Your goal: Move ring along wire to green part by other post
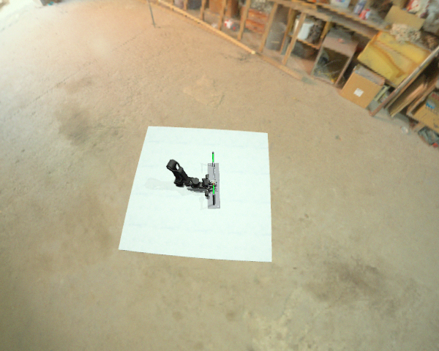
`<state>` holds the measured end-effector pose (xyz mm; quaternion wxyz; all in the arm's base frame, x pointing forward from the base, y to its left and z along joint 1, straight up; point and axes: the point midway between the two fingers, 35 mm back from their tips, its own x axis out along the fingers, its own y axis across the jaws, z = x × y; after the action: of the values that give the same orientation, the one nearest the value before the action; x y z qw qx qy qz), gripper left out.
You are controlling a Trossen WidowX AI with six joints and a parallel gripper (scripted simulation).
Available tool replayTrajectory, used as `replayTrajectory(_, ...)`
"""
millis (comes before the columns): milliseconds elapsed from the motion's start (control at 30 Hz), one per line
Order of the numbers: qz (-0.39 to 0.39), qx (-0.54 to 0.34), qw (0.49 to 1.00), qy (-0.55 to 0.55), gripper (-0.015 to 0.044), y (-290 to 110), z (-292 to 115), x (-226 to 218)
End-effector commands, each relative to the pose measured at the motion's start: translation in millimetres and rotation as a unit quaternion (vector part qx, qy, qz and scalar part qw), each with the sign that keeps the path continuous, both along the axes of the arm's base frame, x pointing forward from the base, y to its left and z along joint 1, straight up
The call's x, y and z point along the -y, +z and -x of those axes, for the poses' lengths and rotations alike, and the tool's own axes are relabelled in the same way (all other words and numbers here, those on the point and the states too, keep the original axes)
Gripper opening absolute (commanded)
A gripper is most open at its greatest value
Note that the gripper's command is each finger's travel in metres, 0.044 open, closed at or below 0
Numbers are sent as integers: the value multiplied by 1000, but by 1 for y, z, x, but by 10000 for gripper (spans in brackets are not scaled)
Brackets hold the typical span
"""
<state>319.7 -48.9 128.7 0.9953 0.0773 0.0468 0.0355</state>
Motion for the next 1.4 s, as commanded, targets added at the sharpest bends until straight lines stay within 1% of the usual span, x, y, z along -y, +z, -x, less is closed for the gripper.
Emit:
replayTrajectory(0,-20,-14,1000,-3,-150,2,4,-7)
replayTrajectory(367,-121,-37,992,-20,-150,14,8,-42)
replayTrajectory(733,-224,-44,973,-39,-150,34,8,-76)
replayTrajectory(1000,-265,-46,962,-47,-150,46,7,-92)
replayTrajectory(1200,-276,-50,959,-48,-150,52,7,-98)
replayTrajectory(1367,-281,-77,956,-37,-150,57,14,-102)
